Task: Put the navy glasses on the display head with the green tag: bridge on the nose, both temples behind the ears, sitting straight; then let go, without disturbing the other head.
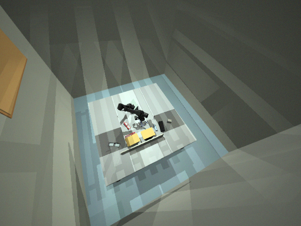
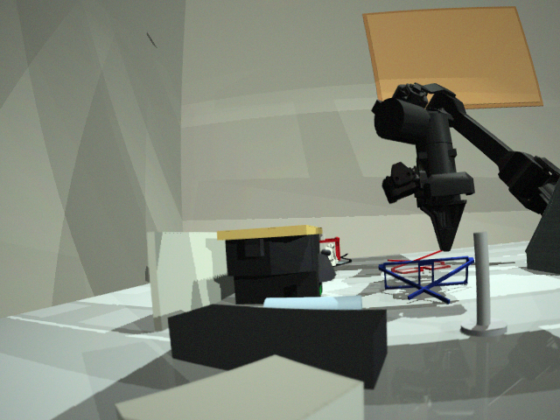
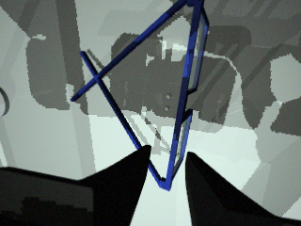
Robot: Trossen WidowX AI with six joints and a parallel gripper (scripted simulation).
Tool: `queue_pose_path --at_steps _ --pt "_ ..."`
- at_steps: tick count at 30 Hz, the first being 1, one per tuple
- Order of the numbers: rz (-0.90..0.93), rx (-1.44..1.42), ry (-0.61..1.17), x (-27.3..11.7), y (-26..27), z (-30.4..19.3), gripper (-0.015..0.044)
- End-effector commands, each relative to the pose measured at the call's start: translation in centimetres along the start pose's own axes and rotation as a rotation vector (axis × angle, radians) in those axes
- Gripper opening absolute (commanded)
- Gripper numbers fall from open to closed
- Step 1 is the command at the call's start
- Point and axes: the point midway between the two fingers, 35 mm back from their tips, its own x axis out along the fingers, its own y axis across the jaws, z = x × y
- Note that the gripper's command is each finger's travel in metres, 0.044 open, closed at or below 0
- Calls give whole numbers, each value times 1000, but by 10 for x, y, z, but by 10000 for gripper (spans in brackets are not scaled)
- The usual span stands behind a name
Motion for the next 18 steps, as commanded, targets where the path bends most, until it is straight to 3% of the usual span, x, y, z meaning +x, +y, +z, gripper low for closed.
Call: queue_pose_path --at_steps 1,18 --pt "-7 -4 1 8 -2 0 120" --pt "-10 -3 1 34 -7 -2 120"
